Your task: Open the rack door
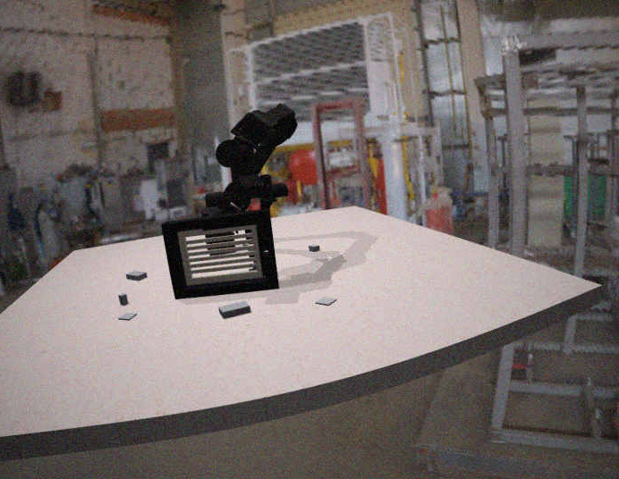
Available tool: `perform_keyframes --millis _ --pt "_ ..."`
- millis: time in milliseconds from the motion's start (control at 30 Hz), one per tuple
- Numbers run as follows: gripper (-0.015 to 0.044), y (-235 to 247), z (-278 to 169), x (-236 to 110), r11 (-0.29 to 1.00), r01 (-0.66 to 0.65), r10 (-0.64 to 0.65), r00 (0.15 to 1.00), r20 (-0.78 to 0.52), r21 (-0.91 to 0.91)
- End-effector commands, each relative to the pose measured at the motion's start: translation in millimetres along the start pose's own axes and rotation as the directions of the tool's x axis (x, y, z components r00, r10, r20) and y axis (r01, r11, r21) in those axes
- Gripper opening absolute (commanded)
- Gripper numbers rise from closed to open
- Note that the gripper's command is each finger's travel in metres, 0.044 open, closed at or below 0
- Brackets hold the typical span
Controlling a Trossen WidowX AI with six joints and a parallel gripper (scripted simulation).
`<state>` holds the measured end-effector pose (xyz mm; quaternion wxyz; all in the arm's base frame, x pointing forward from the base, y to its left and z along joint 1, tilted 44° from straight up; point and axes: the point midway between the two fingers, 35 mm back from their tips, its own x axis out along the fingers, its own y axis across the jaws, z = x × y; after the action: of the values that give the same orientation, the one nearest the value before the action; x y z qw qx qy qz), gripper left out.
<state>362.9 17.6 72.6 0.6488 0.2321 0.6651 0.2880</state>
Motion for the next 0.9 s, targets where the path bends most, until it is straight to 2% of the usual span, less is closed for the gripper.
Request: perform_keyframes --millis 0,167,367,633,867 --pt "0.0294 -0.4 0.1 0.3 0.978 0.002 -0.002 1.000 0.000 0.208" --pt "0.0294 -0.4 0.2 0.3 0.897 0.001 -0.001 1.000 0.000 0.442" --pt "0.0294 -0.3 0.3 0.3 0.728 0.000 -0.001 1.000 0.001 0.685" --pt "0.0294 -0.2 0.4 0.2 0.407 -0.001 0.000 1.000 0.001 0.913" --pt "0.0294 -0.1 0.5 0.2 0.073 -0.002 0.001 1.000 0.002 0.997"
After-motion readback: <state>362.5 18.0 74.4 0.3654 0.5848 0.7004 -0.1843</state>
